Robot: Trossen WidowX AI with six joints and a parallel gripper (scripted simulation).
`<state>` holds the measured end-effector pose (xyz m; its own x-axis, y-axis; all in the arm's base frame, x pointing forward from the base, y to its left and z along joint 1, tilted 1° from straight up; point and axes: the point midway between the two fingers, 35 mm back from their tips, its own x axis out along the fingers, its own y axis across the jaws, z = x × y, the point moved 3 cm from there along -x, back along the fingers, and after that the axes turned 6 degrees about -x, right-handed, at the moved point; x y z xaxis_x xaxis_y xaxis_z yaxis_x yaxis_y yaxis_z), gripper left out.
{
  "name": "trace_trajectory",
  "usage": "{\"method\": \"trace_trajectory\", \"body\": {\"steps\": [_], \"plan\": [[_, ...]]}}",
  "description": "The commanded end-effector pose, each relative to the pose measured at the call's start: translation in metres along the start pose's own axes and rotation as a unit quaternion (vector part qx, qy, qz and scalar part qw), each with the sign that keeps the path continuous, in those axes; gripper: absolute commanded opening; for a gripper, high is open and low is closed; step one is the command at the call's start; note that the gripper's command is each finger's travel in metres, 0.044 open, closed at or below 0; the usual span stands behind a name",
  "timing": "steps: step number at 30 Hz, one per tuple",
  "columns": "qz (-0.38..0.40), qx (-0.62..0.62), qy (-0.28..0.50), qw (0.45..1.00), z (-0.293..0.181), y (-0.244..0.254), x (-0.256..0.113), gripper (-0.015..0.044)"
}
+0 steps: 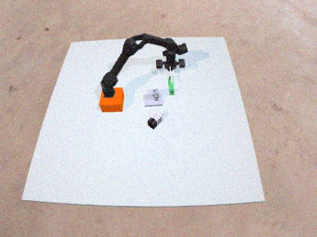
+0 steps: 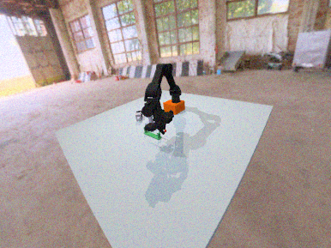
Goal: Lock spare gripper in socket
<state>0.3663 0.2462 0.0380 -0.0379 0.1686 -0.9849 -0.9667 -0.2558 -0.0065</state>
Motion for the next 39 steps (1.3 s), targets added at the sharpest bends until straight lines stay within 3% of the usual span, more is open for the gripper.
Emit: {"method": "trace_trajectory", "body": {"steps": [1, 21, 29, 39], "plan": [[0.0, -0.001, 0.0, 1.0, -0.001, 0.0, 0.006, 0.0], [0.0, -0.001, 0.0, 1.0, -0.004, 0.0, 0.025, 0.0], [0.001, 0.0, 0.0, 1.0, -0.004, 0.0, 0.025, 0.02], [0.004, 0.0, 0.001, 1.0, -0.002, 0.002, 0.009, 0.02]]}}
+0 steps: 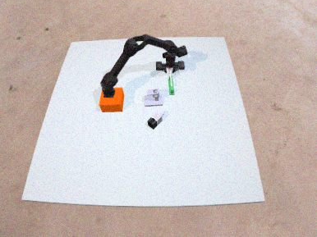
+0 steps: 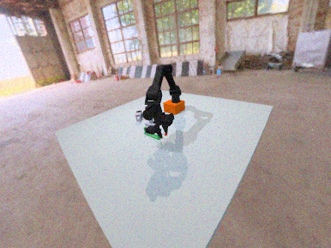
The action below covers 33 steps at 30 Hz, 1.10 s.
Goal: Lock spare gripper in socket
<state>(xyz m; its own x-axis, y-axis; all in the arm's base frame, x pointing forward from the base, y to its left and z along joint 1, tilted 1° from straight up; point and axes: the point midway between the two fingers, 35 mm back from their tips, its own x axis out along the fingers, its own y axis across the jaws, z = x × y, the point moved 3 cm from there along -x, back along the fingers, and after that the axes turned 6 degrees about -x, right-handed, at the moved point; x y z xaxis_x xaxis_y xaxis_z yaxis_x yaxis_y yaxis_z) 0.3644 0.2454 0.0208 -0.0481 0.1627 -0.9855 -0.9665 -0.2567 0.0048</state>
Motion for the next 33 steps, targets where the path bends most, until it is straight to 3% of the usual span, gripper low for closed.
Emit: {"method": "trace_trajectory", "body": {"steps": [1, 22, 27, 33], "plan": [[0.0, 0.0, 0.0, 1.0, 0.002, 0.0, -0.011, 0.02], [0.004, 0.002, 0.001, 1.0, 0.009, 0.003, -0.066, 0.02], [0.004, 0.002, 0.001, 1.0, 0.008, 0.002, -0.058, 0.0331], [-0.014, -0.001, 0.026, 1.0, -0.038, 0.007, -0.118, 0.018]]}}
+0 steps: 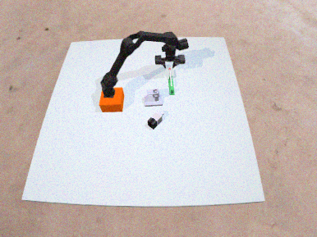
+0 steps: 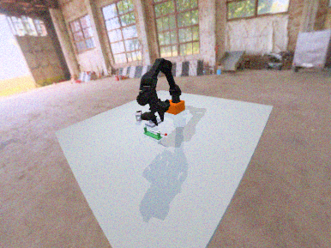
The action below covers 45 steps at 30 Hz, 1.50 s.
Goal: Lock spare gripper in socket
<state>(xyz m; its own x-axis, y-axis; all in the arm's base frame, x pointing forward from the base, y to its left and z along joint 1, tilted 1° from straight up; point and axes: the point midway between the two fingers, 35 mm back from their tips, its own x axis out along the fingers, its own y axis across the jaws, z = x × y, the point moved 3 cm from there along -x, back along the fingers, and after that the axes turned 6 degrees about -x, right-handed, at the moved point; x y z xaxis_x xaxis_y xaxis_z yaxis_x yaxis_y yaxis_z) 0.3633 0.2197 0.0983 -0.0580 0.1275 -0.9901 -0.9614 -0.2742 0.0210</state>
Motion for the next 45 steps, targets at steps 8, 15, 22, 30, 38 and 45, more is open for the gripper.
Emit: {"method": "trace_trajectory", "body": {"steps": [8, 15, 22, 30, 38, 45], "plan": [[-0.026, 0.006, 0.015, 1.0, -0.035, 0.002, -0.045, 0.018], [-0.026, 0.006, 0.015, 1.0, -0.039, -0.001, -0.004, 0.018], [-0.026, 0.006, 0.015, 1.0, -0.043, -0.001, 0.026, 0.018], [-0.026, 0.006, 0.015, 1.0, -0.045, -0.002, 0.038, 0.018], [-0.026, 0.006, 0.015, 1.0, -0.046, -0.003, 0.051, 0.018], [-0.025, 0.006, 0.014, 1.0, -0.047, -0.003, 0.063, 0.018]]}}
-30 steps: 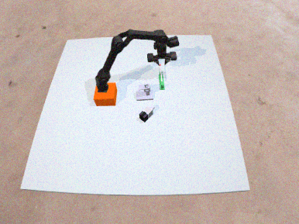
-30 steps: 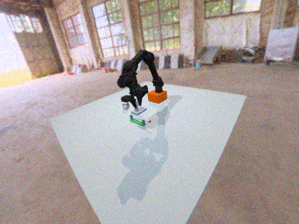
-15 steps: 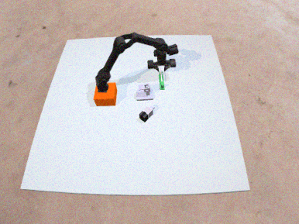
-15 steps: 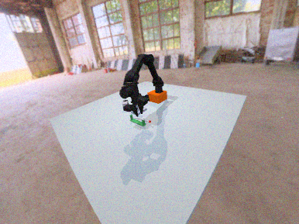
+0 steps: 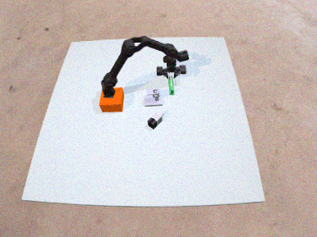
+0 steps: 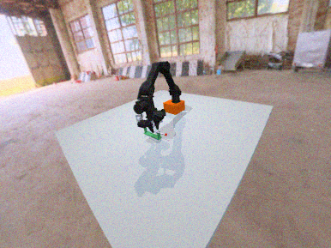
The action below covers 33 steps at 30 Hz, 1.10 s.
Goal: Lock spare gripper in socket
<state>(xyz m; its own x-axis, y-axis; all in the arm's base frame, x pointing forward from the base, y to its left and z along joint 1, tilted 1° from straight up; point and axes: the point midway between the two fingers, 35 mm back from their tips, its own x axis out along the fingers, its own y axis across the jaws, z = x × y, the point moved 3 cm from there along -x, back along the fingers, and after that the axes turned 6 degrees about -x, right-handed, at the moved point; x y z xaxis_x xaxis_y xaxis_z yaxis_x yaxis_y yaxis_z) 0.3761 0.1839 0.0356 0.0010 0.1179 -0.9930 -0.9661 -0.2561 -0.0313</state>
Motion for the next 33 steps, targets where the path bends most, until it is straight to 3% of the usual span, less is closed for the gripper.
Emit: {"method": "trace_trajectory", "body": {"steps": [1, 18, 24, 33], "plan": [[0.002, 0.0, 0.002, 1.0, -0.001, 0.001, 0.008, 0.018], [0.002, 0.0, 0.002, 1.0, -0.003, 0.002, 0.028, 0.018], [0.002, 0.0, 0.002, 1.0, -0.003, 0.002, 0.028, 0.0023], [0.002, 0.0, 0.002, 1.0, -0.003, 0.002, 0.028, 0.0]]}}
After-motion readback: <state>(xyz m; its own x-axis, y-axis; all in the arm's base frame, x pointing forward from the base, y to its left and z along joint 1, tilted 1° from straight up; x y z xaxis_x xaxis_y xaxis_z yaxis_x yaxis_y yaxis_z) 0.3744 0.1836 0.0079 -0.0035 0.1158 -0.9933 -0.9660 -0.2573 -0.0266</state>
